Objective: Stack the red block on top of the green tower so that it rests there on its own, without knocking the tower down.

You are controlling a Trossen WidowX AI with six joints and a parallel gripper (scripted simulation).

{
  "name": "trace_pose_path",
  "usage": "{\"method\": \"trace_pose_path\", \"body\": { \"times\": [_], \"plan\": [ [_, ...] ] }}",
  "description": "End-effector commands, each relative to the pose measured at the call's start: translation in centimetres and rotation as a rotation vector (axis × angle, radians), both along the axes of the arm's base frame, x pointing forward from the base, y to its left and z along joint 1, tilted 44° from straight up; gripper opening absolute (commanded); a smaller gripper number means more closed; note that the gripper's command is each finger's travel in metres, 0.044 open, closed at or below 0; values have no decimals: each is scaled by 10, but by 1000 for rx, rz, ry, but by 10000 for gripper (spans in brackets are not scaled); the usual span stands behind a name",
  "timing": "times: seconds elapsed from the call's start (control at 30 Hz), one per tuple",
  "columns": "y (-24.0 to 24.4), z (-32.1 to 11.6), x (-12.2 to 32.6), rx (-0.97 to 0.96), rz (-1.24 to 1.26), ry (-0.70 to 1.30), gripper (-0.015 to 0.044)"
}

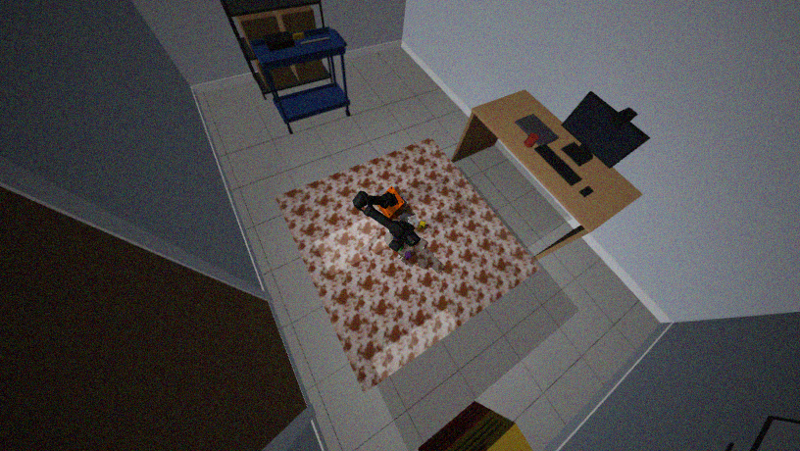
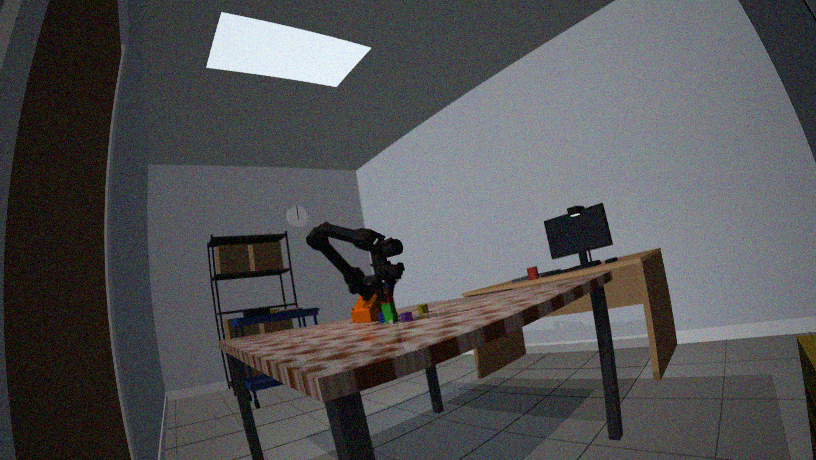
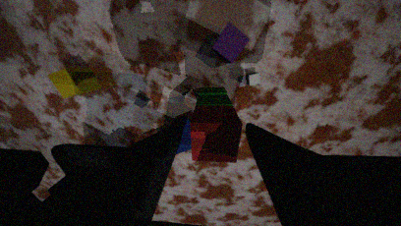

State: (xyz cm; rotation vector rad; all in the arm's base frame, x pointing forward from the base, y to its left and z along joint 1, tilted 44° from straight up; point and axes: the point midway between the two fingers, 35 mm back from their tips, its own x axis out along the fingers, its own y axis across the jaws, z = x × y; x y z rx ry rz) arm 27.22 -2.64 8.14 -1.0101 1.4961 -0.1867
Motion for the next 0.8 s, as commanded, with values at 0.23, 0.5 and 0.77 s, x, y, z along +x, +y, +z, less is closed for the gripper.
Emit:
{"method": "trace_pose_path", "body": {
  "times": [0.23, 0.5, 0.77],
  "plan": [
    [0, 0, 0, -1, -1, -1, 440],
    [0, 0, 0, -1, -1, -1, 440],
    [0, 0, 0, -1, -1, -1, 440]
  ]
}}
